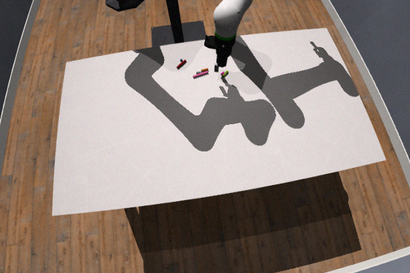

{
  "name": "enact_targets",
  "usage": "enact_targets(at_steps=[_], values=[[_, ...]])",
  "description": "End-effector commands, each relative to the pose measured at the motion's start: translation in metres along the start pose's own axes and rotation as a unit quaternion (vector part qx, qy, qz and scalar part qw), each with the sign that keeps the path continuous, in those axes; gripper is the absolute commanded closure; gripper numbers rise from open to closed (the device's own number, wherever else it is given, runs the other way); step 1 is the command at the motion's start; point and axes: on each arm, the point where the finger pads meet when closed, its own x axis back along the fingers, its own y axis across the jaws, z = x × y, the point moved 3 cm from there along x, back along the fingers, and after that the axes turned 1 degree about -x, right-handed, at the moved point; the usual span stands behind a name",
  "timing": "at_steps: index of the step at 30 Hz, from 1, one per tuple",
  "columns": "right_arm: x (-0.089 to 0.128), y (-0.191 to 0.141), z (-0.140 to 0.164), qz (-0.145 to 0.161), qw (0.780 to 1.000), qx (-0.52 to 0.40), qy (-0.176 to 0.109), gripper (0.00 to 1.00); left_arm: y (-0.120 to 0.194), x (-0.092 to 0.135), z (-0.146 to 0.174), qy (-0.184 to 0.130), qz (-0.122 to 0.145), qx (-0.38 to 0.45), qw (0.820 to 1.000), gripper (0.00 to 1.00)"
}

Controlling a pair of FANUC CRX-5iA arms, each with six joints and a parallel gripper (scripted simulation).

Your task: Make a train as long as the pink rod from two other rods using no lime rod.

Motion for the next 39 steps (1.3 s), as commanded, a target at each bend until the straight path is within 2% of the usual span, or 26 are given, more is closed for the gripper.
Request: enact_targets(at_steps=[1, 10, 12, 13, 19, 27, 34, 35, 39], values=[[0.002, 0.002, -0.008, -0.004, 0.996, 0.084, -0.001, 0.00, 0.000, 0.001, 0.000, -0.001, 0.000, 0.000, 1.000, 0.00], [0.003, 0.008, -0.023, -0.004, 0.972, 0.237, -0.002, 0.00, 0.000, 0.001, 0.000, -0.001, 0.000, 0.000, 1.000, 0.00], [0.003, 0.008, -0.023, -0.004, 0.972, 0.237, -0.002, 0.00, 0.000, 0.001, 0.000, -0.001, 0.000, 0.000, 1.000, 0.00], [0.003, 0.010, -0.027, -0.004, 0.959, 0.282, -0.002, 0.00, 0.000, 0.001, 0.000, -0.001, 0.000, 0.000, 1.000, 0.00], [0.004, 0.015, -0.038, -0.004, 0.927, 0.374, -0.002, 0.00, 0.000, 0.001, 0.000, -0.001, 0.000, 0.000, 1.000, 0.00], [0.005, 0.023, -0.053, -0.004, 0.869, 0.495, -0.003, 0.00, 0.000, 0.001, 0.000, -0.001, 0.000, 0.000, 1.000, 0.00], [0.005, 0.024, -0.056, -0.004, 0.859, 0.512, -0.003, 0.00, 0.000, 0.001, 0.000, -0.001, 0.000, 0.000, 1.000, 0.00], [0.005, 0.024, -0.056, -0.004, 0.859, 0.512, -0.003, 0.46, 0.000, 0.001, 0.000, -0.001, 0.000, 0.000, 1.000, 0.00], [0.005, 0.024, -0.056, -0.004, 0.859, 0.512, -0.003, 0.46, 0.000, 0.001, 0.000, -0.001, 0.000, 0.000, 1.000, 0.00]])
